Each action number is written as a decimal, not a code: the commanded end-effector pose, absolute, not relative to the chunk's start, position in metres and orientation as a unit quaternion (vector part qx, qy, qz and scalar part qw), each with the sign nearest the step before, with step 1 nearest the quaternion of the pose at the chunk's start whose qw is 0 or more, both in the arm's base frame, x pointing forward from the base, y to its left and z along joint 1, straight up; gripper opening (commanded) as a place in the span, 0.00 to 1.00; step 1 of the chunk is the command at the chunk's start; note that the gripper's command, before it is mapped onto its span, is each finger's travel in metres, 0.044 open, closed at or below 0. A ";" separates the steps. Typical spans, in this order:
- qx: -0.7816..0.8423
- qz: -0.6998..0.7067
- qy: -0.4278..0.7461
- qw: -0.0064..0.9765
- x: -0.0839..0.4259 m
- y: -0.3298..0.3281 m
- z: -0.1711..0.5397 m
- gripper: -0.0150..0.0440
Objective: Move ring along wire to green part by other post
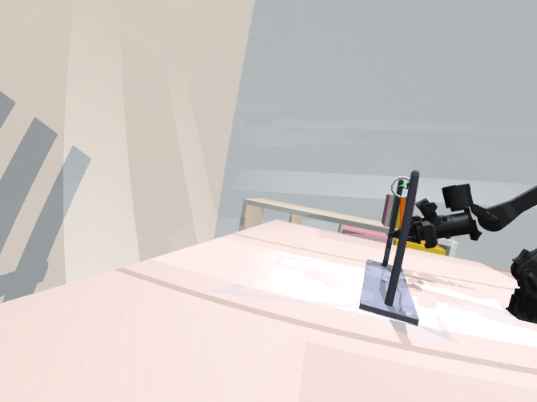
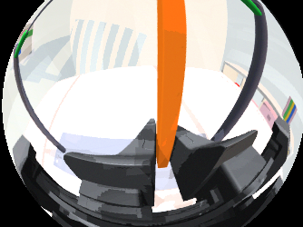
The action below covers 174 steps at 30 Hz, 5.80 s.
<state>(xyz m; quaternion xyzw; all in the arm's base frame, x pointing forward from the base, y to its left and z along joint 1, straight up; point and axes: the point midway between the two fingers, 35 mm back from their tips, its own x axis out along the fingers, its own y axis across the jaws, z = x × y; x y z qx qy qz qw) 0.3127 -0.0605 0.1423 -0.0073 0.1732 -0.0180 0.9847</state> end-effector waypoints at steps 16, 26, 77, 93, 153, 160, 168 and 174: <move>-0.055 0.012 0.170 0.984 0.313 -0.054 0.145 0.00; -0.071 0.025 0.169 0.983 0.313 -0.048 0.144 0.00; 0.072 -0.068 0.158 0.982 0.315 0.037 0.141 0.00; 0.073 -0.071 0.156 0.982 0.319 0.054 0.143 0.00; 0.008 -0.024 0.151 0.988 0.322 0.098 0.145 0.00; 0.009 -0.024 0.151 0.988 0.323 0.105 0.145 0.00; 0.009 -0.024 0.151 0.988 0.323 0.107 0.140 0.00; 0.009 -0.024 0.151 0.988 0.323 0.107 0.130 0.00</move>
